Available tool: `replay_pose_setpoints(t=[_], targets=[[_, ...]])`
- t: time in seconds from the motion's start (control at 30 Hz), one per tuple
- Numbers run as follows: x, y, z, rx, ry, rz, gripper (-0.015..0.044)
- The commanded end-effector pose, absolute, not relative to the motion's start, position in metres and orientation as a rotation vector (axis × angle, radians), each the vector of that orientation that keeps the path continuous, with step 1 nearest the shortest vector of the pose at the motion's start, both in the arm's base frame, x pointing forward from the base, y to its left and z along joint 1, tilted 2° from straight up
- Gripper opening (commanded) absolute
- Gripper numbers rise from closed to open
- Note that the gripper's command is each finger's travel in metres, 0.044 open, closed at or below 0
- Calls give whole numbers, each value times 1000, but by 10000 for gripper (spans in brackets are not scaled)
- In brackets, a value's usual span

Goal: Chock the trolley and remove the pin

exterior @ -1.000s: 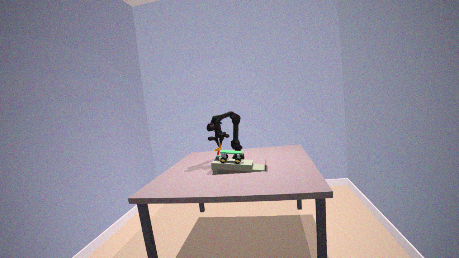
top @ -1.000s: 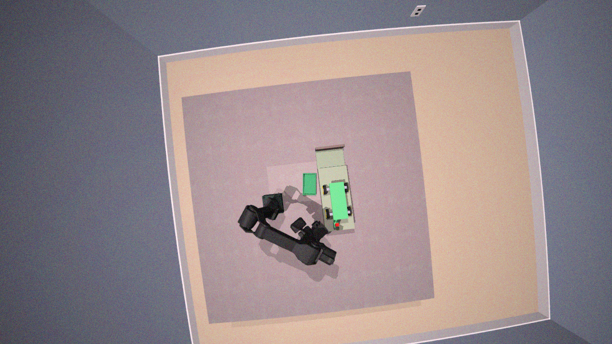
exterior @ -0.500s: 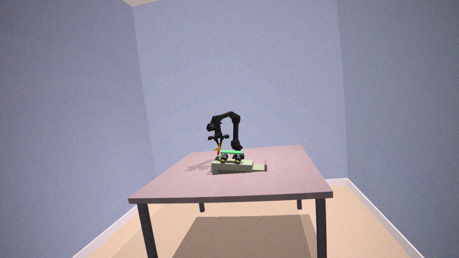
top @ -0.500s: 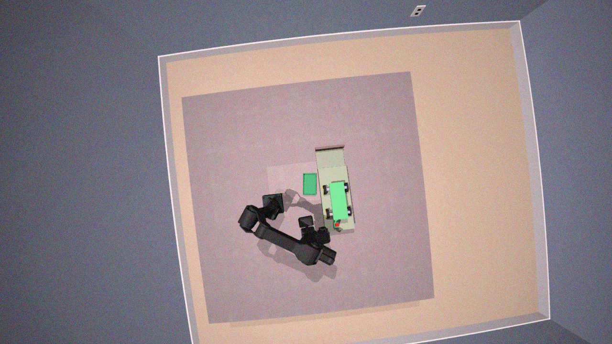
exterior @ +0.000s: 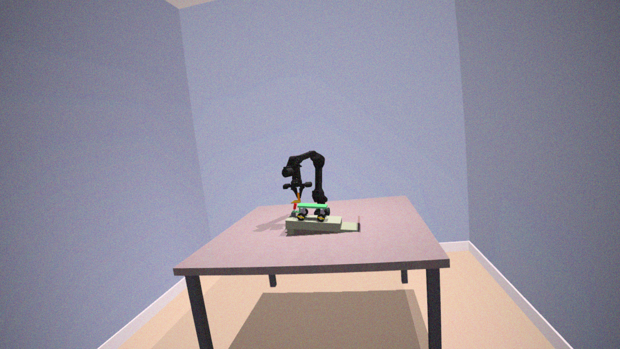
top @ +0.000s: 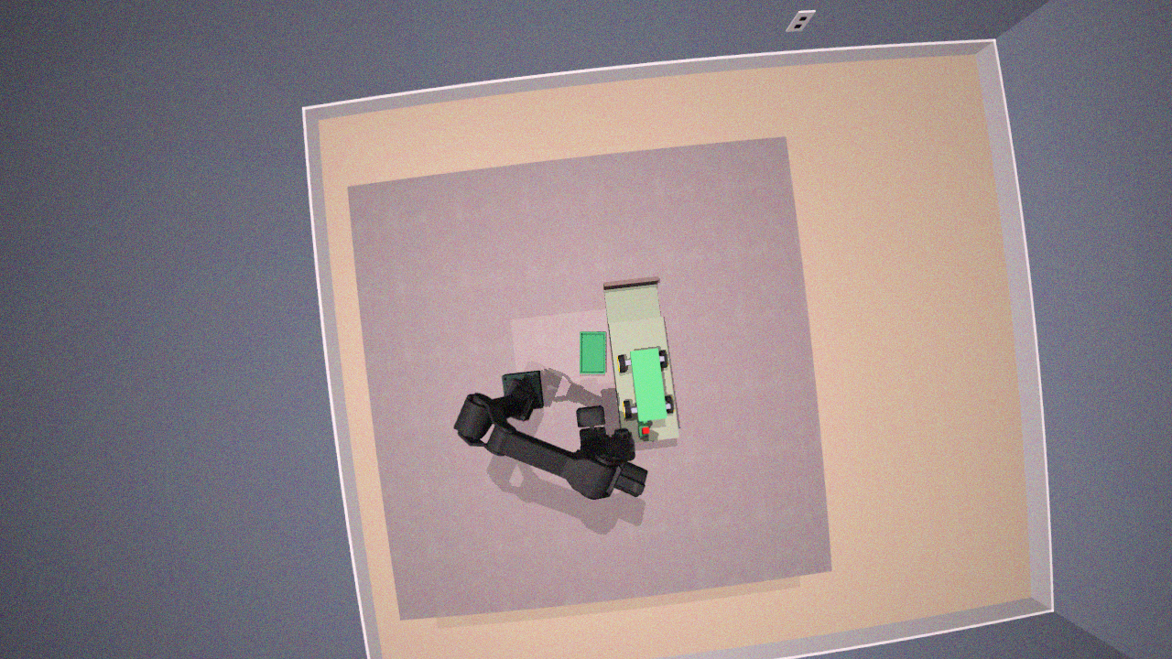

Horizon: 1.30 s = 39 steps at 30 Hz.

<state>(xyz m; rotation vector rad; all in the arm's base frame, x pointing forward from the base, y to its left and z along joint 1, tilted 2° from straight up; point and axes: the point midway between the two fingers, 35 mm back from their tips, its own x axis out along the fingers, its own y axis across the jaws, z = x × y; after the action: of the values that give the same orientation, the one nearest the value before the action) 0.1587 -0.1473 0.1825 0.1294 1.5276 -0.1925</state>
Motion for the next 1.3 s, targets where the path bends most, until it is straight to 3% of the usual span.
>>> replay_pose_setpoints(t=[0.0,1.27], targets=[[164,-134,180,136,1536,-191,0],[221,-21,172,144,1532,-183,0]])
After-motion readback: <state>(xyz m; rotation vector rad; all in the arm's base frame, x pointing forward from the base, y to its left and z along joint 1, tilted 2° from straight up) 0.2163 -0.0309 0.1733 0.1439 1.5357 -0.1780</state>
